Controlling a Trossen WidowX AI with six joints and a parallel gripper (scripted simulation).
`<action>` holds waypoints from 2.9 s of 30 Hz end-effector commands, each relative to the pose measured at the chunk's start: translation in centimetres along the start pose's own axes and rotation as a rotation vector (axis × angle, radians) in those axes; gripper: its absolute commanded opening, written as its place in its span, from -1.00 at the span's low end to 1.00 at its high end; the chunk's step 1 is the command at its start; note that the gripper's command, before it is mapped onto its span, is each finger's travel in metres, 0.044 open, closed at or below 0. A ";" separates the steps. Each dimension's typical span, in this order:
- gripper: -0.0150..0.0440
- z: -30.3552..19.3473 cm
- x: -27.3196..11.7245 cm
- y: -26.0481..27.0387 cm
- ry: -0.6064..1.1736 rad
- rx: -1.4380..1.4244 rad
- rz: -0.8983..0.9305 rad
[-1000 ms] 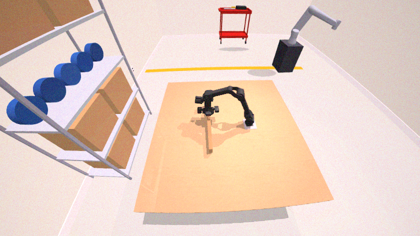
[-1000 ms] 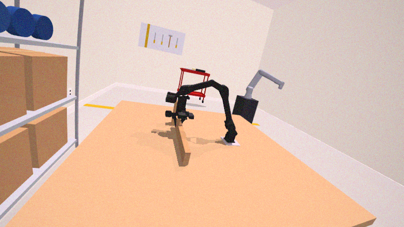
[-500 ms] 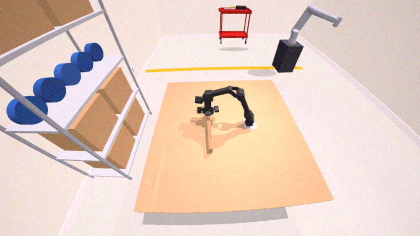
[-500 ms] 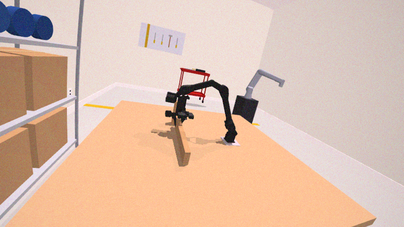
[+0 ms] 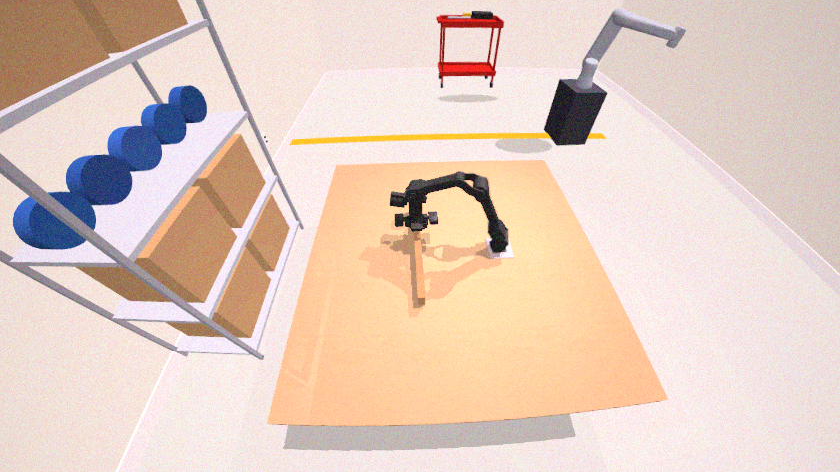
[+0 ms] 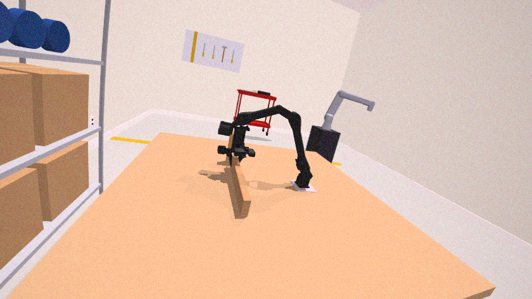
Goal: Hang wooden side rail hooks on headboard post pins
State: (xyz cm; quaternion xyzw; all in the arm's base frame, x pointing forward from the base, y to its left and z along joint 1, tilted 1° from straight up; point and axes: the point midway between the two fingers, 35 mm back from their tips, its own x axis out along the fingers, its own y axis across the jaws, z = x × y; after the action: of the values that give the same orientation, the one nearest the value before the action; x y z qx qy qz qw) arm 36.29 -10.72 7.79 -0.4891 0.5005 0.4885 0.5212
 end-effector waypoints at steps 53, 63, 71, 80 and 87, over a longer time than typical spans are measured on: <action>-0.49 -0.7 -0.2 0.0 0.007 -0.003 -0.006; -0.49 -0.8 -0.3 0.0 0.007 -0.003 -0.006; -0.49 -0.9 -0.4 -0.1 0.007 -0.003 -0.006; -0.49 -1.0 -0.4 -0.2 0.007 -0.003 -0.006; -0.49 -1.0 -0.4 -0.2 0.008 -0.003 -0.006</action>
State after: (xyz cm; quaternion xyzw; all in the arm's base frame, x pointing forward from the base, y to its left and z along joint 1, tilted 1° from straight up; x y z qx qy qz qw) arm 36.27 -11.59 7.91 -0.4892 0.5015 0.4884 0.5202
